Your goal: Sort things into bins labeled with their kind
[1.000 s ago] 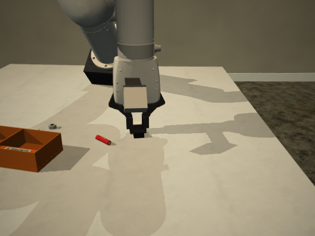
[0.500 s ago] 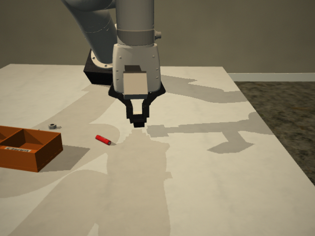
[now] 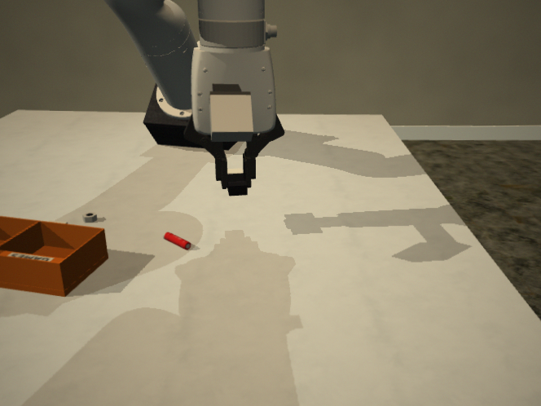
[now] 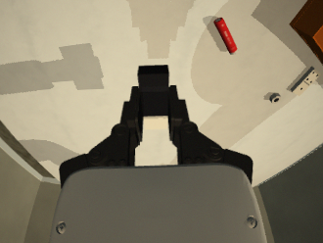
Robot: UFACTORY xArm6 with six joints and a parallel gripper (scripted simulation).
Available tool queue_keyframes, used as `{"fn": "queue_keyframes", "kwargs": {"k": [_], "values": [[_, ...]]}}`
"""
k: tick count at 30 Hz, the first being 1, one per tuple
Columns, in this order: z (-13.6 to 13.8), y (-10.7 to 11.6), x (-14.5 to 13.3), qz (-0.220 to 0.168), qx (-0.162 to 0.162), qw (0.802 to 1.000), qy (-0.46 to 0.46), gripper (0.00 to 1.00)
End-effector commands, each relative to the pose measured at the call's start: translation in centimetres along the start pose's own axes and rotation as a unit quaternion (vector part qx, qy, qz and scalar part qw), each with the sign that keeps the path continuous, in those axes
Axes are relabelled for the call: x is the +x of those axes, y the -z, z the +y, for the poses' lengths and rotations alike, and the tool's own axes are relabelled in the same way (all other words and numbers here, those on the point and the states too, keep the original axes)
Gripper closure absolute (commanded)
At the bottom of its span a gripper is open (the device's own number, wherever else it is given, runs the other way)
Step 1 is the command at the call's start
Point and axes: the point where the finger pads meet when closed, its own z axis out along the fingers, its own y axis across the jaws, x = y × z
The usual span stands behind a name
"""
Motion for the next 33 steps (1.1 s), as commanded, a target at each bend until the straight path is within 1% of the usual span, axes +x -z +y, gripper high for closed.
{"fn": "queue_keyframes", "kwargs": {"k": [1, 7, 8, 14, 25, 27, 33], "values": [[0.0, 0.2, 0.1, 0.001, 0.0, 1.0, -0.001, 1.0], [0.0, 0.2, 0.1, 0.001, 0.0, 1.0, -0.001, 1.0], [0.0, 0.6, 0.1, 0.001, 0.0, 1.0, -0.001, 1.0], [0.0, 0.8, 0.1, 0.001, 0.0, 1.0, -0.001, 1.0], [6.6, 0.8, 0.3, 0.001, 0.0, 1.0, 0.0, 1.0], [6.6, 0.8, 0.3, 0.001, 0.0, 1.0, 0.0, 1.0], [10.2, 0.8, 0.4, 0.001, 0.0, 1.0, 0.0, 1.0]]}}
